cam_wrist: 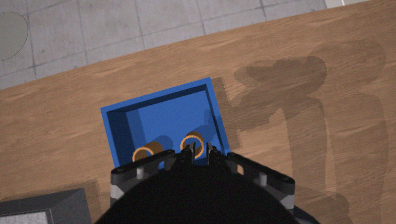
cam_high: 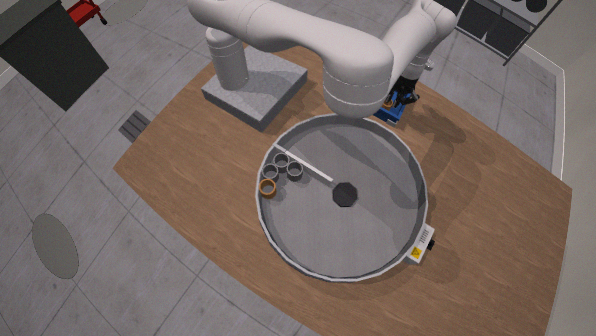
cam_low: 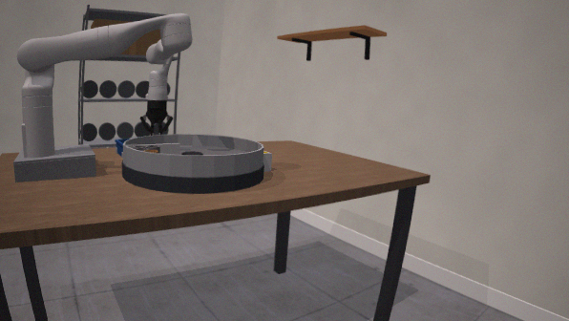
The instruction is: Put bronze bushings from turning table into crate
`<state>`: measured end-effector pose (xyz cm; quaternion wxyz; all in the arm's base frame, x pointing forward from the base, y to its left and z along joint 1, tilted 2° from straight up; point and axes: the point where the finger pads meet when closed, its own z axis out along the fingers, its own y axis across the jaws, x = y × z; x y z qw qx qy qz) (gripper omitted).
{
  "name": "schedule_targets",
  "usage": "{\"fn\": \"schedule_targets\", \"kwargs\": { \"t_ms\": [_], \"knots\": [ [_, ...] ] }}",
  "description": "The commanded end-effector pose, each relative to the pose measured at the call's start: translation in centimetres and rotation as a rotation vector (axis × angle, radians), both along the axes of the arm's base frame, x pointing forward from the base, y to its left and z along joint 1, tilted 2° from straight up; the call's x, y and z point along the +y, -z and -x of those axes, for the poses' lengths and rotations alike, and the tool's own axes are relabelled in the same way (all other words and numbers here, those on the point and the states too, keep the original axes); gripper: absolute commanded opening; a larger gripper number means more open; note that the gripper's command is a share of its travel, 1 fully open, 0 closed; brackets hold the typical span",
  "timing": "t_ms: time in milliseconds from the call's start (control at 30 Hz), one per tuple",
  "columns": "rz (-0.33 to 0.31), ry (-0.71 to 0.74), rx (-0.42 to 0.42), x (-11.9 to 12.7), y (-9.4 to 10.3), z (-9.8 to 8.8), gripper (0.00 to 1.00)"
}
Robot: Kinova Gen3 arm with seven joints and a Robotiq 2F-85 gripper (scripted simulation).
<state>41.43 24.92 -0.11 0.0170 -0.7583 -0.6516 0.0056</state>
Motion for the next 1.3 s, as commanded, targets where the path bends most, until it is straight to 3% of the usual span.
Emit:
{"fn": "schedule_targets", "kwargs": {
  "t_ms": [0,100,500,667,1267],
  "knots": [
    [-0.001,0.001,-0.002,0.0,-2.3,-0.2,0.19],
    [-0.001,0.004,0.0,-0.1,-5.8,-0.3,0.19],
    [-0.001,0.004,0.0,-0.1,-5.8,-0.3,0.19],
    [-0.003,0.014,0.002,-0.1,-11.3,-0.4,0.19],
    [-0.004,0.021,0.001,0.1,-11.0,-0.4,0.19]
  ]
}}
